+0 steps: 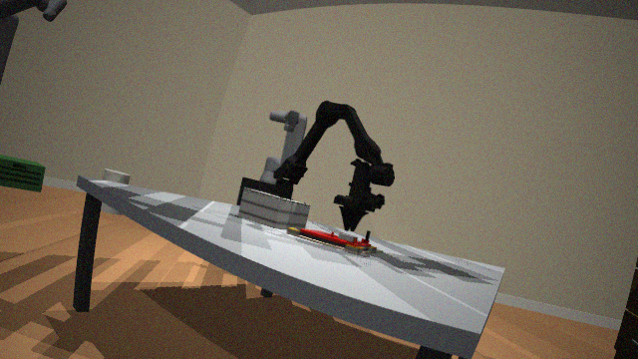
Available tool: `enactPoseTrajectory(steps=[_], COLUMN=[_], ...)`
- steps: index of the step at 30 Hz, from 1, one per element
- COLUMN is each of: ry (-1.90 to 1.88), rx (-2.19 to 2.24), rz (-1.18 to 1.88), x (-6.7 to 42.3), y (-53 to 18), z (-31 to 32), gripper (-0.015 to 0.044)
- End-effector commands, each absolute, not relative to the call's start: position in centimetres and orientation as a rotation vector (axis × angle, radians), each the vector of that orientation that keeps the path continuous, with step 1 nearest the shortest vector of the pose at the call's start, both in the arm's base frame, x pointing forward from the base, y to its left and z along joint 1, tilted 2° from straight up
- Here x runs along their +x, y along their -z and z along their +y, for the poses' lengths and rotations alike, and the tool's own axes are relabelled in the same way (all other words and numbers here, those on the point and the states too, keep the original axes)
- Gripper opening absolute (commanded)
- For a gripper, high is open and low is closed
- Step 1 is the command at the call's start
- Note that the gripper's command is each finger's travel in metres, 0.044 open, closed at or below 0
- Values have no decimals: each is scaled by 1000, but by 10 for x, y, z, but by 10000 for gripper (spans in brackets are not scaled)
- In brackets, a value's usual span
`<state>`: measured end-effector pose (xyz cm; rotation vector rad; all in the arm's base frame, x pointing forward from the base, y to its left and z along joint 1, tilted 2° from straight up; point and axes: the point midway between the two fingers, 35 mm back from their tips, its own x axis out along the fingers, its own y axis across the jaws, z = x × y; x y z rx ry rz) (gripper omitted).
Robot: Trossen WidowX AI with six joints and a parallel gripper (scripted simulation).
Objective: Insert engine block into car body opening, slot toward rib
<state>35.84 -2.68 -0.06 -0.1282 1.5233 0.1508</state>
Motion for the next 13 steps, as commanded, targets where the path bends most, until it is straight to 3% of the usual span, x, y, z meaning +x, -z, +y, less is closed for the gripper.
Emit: enactPoseTrajectory(steps=[1,4,13], ry=[-152,-152,-152], rx=[-124,-124,-124], rz=[1520,1520,1520], x=[359,359,359], y=[0,0,0], z=[-26,-26,-26], gripper=[72,0,0])
